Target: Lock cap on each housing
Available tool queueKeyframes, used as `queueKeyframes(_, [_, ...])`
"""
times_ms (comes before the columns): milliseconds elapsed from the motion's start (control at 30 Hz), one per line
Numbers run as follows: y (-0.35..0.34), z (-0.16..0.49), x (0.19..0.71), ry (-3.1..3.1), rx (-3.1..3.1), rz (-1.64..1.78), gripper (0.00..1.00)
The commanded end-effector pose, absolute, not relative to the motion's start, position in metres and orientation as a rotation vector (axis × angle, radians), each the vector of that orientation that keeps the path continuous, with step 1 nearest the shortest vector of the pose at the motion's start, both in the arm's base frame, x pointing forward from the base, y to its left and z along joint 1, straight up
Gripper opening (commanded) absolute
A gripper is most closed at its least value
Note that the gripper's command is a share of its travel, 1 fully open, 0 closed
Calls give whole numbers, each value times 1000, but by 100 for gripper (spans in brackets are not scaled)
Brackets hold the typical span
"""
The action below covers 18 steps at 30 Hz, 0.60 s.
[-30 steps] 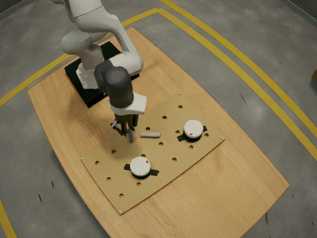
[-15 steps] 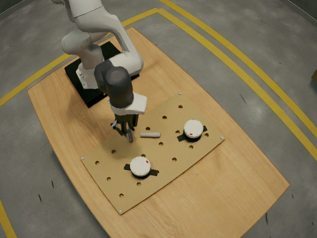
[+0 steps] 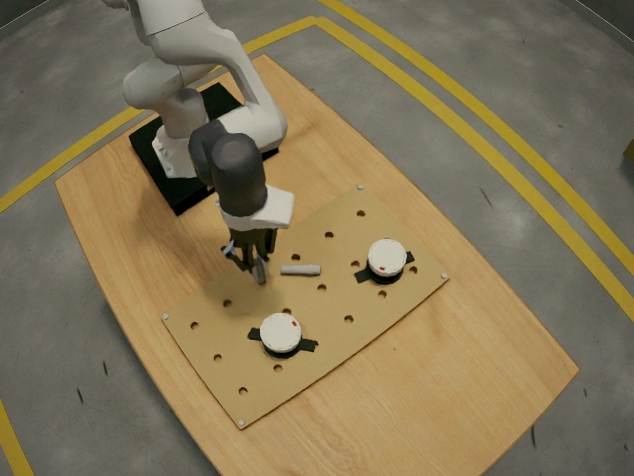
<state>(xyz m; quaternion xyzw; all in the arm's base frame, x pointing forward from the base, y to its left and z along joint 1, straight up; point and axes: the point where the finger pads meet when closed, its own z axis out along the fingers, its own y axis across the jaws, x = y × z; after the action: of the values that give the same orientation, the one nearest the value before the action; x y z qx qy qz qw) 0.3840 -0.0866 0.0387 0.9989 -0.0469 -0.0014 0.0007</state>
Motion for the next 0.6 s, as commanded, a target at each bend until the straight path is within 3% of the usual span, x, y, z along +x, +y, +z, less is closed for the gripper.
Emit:
queueKeyframes(0, [-85, 39, 386, -140, 3139, 1, 10])
queueKeyframes(567, [-84, 39, 387, -140, 3139, 1, 10])
